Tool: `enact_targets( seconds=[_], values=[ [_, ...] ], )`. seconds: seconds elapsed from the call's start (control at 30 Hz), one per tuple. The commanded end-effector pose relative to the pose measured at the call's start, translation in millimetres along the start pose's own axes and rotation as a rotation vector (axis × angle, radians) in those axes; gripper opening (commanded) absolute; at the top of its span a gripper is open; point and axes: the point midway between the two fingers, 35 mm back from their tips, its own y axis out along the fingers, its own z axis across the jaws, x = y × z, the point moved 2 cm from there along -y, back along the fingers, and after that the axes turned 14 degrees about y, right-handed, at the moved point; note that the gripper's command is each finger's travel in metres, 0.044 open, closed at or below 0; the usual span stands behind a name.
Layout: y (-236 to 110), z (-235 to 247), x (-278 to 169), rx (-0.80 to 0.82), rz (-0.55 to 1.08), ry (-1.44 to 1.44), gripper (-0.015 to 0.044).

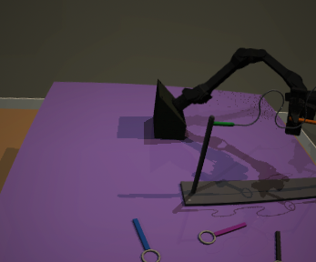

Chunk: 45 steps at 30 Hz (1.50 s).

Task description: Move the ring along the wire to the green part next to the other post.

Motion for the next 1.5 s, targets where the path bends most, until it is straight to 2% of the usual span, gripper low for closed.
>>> enact_targets(
  seconds=[0.0,1.47],
  values=[
    [-2,-9,3,-0.026,-0.013,-0.021,-0.015],
    [-7,-57,25,-0.21,-0.066,-0.367,-0.015]
  ],
)
